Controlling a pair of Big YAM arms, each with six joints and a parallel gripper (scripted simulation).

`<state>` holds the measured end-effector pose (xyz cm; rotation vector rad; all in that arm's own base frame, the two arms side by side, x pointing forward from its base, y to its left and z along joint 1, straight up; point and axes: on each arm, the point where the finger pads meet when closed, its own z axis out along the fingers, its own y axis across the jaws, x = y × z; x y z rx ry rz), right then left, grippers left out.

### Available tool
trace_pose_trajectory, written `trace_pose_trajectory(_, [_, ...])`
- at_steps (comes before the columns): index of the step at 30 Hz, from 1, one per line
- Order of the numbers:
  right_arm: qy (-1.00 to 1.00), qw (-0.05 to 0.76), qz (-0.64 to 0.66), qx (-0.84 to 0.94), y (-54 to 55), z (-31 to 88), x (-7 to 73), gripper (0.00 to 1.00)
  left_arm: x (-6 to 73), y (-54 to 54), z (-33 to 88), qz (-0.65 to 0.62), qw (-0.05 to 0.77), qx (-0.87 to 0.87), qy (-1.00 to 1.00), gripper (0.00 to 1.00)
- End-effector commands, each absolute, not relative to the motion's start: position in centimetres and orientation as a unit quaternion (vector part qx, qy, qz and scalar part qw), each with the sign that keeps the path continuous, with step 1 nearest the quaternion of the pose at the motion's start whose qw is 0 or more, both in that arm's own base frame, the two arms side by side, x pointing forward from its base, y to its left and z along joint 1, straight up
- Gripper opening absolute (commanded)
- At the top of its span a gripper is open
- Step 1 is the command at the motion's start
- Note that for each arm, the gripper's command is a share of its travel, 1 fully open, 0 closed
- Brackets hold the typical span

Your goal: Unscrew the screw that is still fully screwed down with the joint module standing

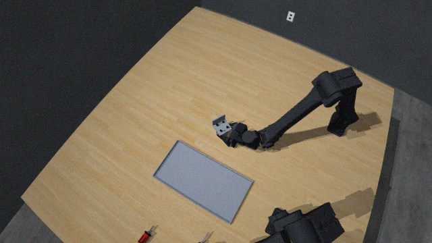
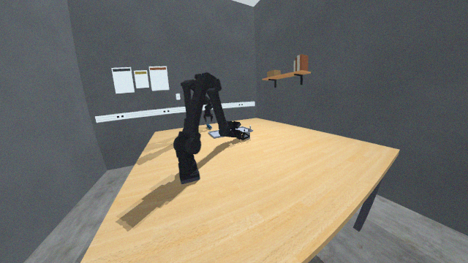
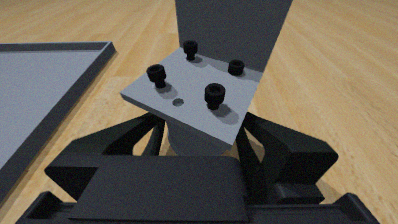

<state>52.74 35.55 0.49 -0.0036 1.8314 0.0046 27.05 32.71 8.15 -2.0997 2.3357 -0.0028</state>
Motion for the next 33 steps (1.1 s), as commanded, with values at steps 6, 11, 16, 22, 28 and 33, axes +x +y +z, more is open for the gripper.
trace_pose_trajectory(6, [0.79,0.613,0.004,-0.001,36.27,0.44,53.68,0.63,27.73,33.73,9.26,0.002,0.017,-0.674,0.738,0.65])
trace_pose_trajectory(11, [0.79,0.613,0.004,-0.001,36.27,0.44,53.68,0.63,27.73,33.73,9.26,0.002,0.017,-0.674,0.738,0.65])
trace_pose_trajectory(16, [0.79,0.613,0.004,-0.001,36.27,0.44,53.68,0.63,27.73,33.73,9.26,0.002,0.017,-0.674,0.738,0.65])
trace_pose_trajectory(22, [0.79,0.613,0.004,-0.001,36.29,0.43,53.68,0.61,27.73,33.73,9.26,0.002,0.017,-0.674,0.738,0.65])
trace_pose_trajectory(28, [0.79,0.613,0.004,-0.001,36.29,0.43,53.68,0.61,27.73,33.73,9.26,0.002,0.017,-0.674,0.738,0.65])
trace_pose_trajectory(33, [0.79,0.613,0.004,-0.001,36.29,0.43,53.68,0.61,27.73,33.73,9.26,0.002,0.017,-0.674,0.738,0.65])
